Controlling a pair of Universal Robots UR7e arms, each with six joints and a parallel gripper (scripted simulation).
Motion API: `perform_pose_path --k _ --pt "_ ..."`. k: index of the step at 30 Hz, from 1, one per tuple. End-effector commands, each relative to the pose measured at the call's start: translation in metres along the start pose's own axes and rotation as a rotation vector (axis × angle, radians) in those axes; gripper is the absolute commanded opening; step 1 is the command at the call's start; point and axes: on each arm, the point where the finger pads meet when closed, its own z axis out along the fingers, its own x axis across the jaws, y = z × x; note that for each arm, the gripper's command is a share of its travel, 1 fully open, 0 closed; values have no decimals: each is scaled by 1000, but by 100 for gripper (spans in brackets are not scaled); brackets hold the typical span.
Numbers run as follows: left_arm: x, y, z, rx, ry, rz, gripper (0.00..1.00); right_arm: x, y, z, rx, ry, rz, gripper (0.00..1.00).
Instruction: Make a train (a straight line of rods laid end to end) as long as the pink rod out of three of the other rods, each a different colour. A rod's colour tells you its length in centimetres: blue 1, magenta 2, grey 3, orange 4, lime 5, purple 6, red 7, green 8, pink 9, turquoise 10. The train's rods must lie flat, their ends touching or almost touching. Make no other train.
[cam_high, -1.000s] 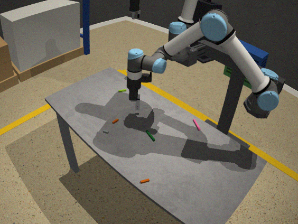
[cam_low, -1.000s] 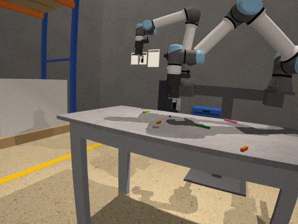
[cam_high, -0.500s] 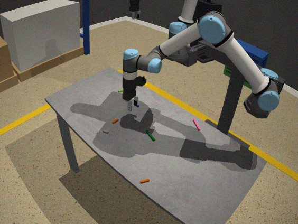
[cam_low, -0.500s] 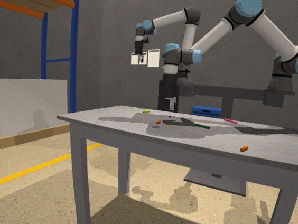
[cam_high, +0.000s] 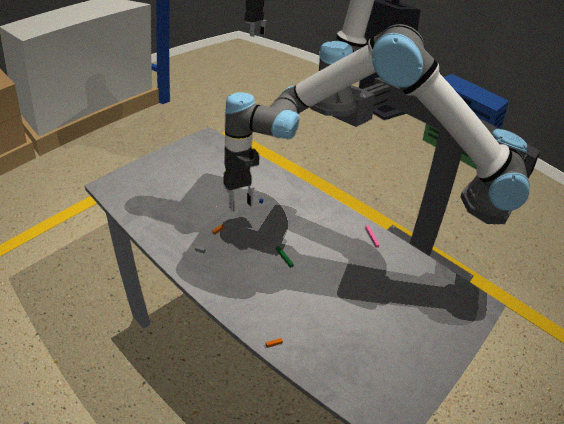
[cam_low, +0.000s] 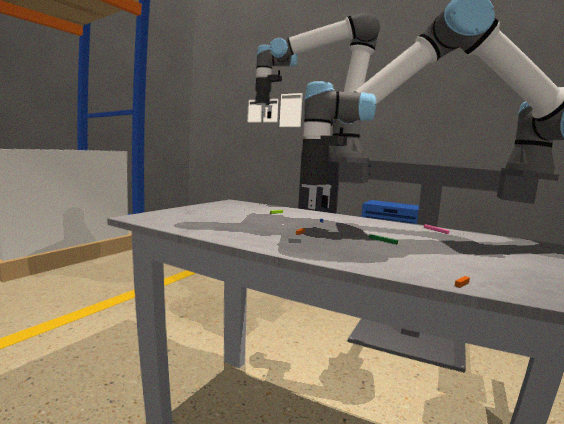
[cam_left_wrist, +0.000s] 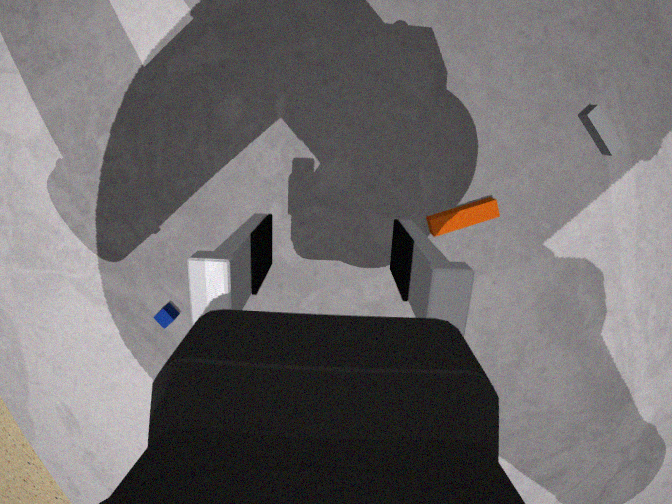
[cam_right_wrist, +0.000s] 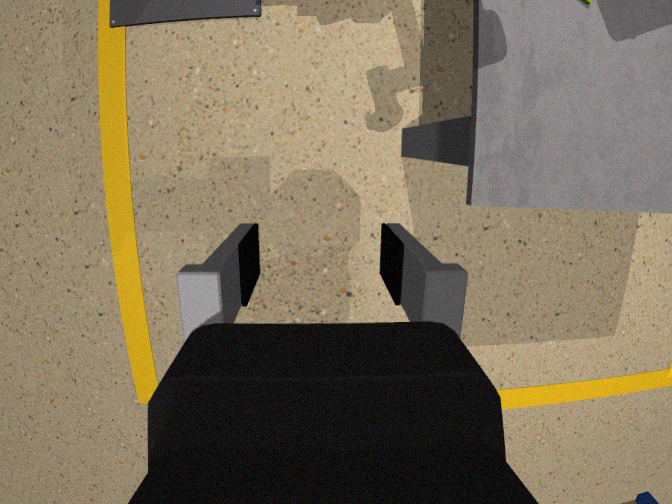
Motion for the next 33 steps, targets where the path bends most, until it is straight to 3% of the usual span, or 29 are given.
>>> perform_pose_path --k 1,10,33 --pt "7 2 -1 -3 0 105 100 0 1 -1 -2 1 0 100" --pt "20 5 -1 -3 1 320 100 0 1 -1 -2 1 0 100" --pt "28 8 -2 -3 1 455 100 0 1 -1 -2 1 0 100"
